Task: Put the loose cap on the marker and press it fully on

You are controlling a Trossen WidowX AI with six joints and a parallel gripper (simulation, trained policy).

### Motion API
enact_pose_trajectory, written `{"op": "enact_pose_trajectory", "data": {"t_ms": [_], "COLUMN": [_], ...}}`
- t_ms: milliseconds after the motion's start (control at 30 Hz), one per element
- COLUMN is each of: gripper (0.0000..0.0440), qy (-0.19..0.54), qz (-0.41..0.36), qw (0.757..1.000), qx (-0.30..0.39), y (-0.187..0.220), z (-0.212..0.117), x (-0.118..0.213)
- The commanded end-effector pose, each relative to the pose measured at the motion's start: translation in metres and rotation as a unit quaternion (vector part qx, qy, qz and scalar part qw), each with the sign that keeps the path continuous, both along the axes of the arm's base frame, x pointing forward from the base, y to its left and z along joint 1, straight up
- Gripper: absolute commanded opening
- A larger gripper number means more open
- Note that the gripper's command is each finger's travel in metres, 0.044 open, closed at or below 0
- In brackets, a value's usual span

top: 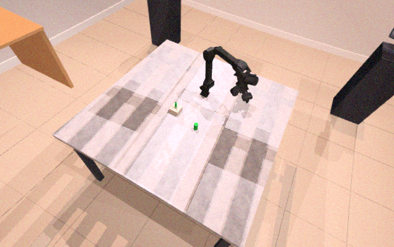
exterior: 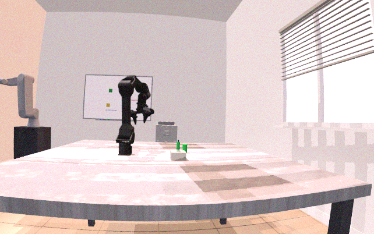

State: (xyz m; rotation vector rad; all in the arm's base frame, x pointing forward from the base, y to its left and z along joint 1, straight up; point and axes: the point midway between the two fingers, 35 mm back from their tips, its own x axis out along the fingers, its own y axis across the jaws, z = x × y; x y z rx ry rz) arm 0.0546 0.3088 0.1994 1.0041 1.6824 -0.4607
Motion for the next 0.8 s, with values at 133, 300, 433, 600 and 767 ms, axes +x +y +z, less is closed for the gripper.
{"op": "enact_pose_trajectory", "data": {"t_ms": [133, 300, 433, 600, 767], "gripper": [0.0337, 0.0337, 0.0336, 0.0336, 0.0336], "qy": [-0.001, 0.002, 0.004, 0.006, 0.010], "qz": [-0.032, -0.053, -0.070, -0.090, -0.111], "qw": [0.999, 0.998, 0.997, 0.994, 0.991], "qx": [-0.020, -0.034, -0.045, -0.057, -0.069], "y": [-0.001, -0.003, -0.005, -0.008, -0.011], "z": [-0.001, -0.002, -0.004, -0.005, -0.007], "x": [0.023, 0.037, 0.049, 0.064, 0.079]}}
